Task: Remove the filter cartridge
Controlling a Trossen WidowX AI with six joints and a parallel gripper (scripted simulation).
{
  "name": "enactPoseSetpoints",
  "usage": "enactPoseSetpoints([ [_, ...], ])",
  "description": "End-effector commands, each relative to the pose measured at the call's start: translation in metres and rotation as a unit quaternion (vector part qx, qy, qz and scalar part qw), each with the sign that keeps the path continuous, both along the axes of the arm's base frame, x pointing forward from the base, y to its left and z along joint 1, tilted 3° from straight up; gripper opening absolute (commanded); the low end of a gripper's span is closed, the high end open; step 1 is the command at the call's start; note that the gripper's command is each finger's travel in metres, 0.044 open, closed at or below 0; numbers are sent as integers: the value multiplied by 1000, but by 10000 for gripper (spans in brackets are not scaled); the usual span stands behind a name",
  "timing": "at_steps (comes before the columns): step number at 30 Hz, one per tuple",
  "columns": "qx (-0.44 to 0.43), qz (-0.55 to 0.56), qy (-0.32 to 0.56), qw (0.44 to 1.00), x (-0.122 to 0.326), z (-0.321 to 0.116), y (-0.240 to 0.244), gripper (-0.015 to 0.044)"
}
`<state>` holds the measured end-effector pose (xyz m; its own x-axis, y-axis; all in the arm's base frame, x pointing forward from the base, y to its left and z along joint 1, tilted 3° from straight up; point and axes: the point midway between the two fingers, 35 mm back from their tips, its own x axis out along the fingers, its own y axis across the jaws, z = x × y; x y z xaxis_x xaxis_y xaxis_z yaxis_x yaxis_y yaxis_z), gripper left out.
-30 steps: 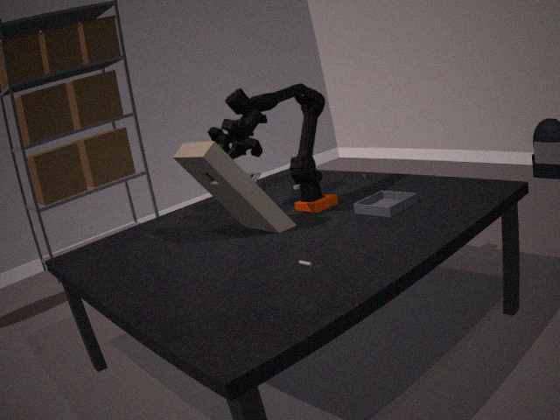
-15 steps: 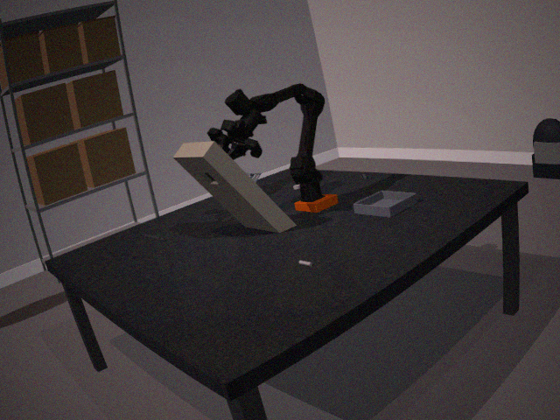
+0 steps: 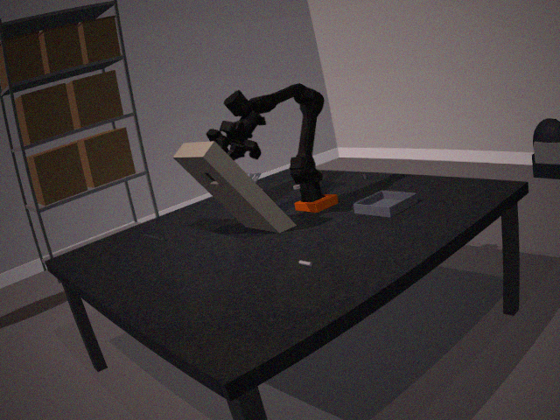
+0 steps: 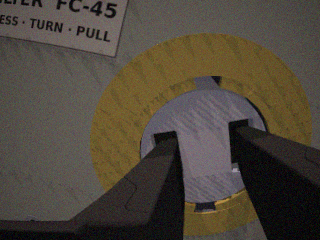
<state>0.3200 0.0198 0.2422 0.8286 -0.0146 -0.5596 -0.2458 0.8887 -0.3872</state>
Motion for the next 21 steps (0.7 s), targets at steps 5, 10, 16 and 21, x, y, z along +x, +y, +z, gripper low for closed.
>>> enactPoseSetpoints([
  [5,-1,3,1,1000,3,-4,0,98],
  [10,-1,3,1,1000,5,-5,0,98],
  [16,-1,3,1,1000,6,-6,0,98],
  [21,-1,3,1,1000,7,-6,0,98],
])
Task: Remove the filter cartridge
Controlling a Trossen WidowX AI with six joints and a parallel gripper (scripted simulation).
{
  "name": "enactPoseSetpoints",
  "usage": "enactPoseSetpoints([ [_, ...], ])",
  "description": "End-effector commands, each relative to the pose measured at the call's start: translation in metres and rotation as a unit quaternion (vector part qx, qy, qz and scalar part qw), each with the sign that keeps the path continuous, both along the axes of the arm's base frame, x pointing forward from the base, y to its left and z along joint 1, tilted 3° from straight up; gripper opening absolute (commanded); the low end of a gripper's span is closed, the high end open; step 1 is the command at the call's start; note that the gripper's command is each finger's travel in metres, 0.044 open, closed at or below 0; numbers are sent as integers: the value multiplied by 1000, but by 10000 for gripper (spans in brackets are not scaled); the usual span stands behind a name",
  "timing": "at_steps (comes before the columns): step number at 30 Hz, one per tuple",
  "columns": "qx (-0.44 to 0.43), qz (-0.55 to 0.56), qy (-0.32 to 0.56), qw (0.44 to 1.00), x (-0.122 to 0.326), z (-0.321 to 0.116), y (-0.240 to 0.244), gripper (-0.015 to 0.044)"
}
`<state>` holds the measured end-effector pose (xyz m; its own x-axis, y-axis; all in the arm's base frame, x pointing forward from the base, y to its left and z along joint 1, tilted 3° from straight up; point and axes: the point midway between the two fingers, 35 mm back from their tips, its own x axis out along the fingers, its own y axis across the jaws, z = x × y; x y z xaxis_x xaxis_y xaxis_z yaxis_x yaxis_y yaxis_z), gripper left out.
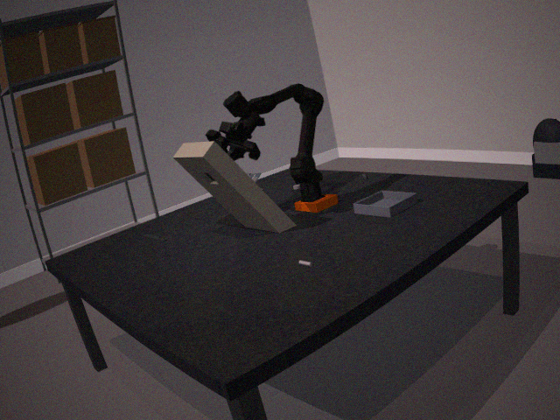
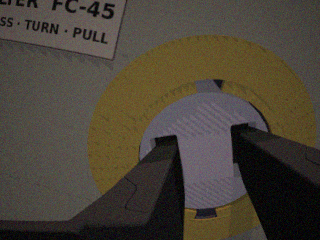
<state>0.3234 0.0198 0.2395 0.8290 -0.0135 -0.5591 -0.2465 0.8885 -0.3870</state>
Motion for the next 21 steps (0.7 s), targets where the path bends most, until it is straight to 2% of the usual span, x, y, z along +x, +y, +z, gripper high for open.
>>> enactPoseSetpoints([
  [1,-2,2,2,1000,4,-3,0,98],
  [10,0,0,0,1000,0,0,0,38],
  [12,0,0,0,1000,0,0,0,0],
  [15,9,-6,0,1000,1,-1,0,0],
  [21,92,-61,0,994,3,-3,0,0],
])
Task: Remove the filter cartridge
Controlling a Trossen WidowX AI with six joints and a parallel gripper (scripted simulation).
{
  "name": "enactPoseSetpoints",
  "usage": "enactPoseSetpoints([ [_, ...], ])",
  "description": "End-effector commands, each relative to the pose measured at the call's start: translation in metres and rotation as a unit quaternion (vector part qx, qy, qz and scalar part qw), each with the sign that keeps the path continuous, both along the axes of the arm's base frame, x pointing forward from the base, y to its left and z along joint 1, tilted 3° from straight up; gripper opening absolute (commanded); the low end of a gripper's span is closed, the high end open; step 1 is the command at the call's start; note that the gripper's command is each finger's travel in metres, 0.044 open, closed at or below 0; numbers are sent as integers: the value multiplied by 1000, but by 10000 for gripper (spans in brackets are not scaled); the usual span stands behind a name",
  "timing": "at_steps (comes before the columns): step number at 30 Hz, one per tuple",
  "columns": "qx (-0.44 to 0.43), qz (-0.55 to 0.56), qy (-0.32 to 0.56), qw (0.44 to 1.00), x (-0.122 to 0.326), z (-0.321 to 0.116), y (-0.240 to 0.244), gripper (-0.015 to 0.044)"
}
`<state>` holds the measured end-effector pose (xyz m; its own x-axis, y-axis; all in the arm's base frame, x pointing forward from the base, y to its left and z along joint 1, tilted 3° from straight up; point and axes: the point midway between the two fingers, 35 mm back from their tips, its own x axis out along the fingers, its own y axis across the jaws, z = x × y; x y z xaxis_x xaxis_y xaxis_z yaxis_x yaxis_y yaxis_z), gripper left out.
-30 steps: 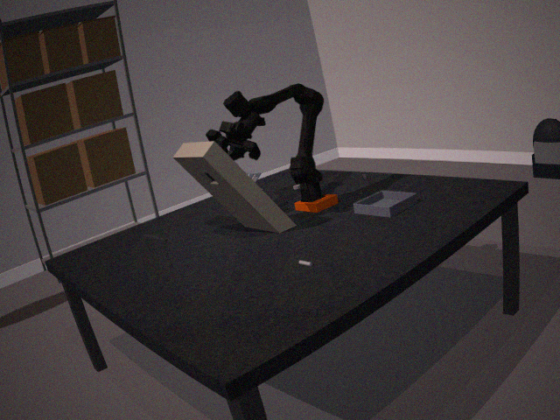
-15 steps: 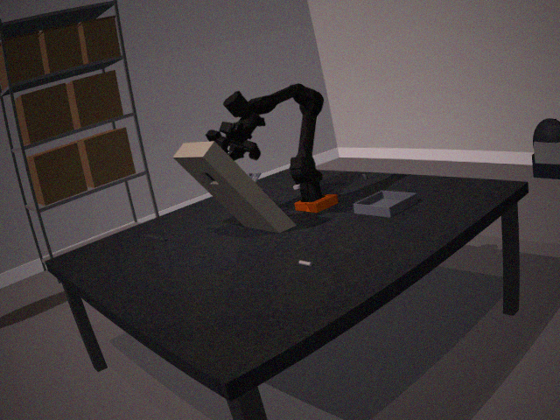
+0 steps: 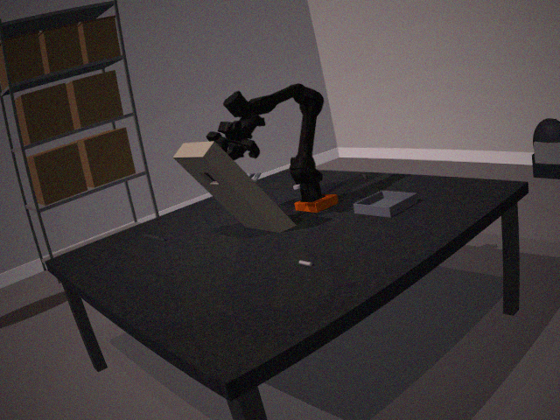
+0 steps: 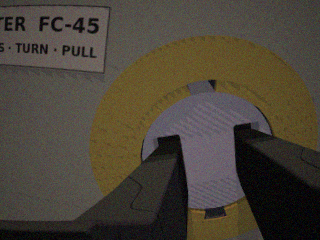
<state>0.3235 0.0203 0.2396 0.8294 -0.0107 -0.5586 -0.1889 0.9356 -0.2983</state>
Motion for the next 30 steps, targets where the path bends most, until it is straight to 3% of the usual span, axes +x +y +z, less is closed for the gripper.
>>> enactPoseSetpoints([
  [1,58,-40,1,998,4,-3,0,0],
  [15,256,-174,-2,951,4,-4,0,0],
  [30,451,-306,-5,838,4,-4,0,0],
])
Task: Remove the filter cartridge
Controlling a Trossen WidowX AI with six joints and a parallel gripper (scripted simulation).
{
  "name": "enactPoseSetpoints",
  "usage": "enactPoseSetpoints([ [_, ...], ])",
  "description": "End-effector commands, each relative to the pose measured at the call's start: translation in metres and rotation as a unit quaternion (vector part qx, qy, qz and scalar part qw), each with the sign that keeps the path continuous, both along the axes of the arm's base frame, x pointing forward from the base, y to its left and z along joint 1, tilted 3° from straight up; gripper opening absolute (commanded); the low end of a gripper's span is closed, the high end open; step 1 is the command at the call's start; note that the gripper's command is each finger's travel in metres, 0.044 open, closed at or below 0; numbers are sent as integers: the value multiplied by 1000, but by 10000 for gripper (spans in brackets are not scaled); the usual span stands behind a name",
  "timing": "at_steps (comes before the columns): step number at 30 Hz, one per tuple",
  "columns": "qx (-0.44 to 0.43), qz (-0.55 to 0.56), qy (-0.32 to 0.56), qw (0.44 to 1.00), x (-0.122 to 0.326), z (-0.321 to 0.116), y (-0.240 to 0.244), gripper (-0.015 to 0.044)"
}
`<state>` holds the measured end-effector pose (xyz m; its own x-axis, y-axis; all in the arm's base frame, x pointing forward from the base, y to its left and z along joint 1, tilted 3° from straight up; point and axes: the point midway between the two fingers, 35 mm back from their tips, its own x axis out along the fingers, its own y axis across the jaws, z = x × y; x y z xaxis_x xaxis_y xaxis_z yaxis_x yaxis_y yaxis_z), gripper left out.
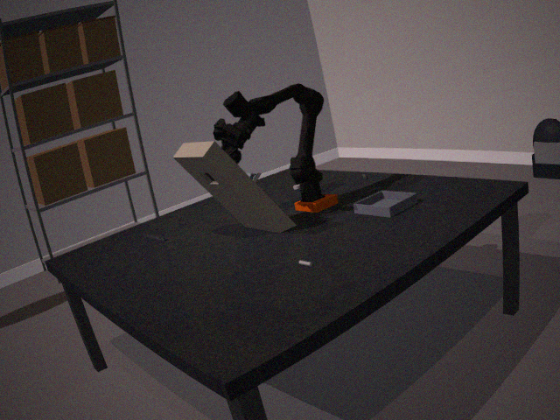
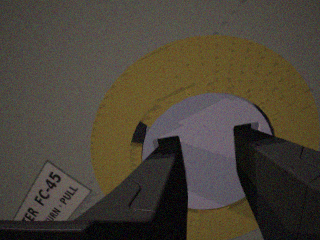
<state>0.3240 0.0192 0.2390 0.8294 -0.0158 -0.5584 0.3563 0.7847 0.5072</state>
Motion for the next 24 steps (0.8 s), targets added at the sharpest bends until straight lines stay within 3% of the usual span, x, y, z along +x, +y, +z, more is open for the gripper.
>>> enactPoseSetpoints([
  [1,67,-43,1,997,4,-3,1,0],
  [18,300,-200,-3,933,3,-3,1,0],
  [24,278,-186,-2,942,-4,3,2,0],
])
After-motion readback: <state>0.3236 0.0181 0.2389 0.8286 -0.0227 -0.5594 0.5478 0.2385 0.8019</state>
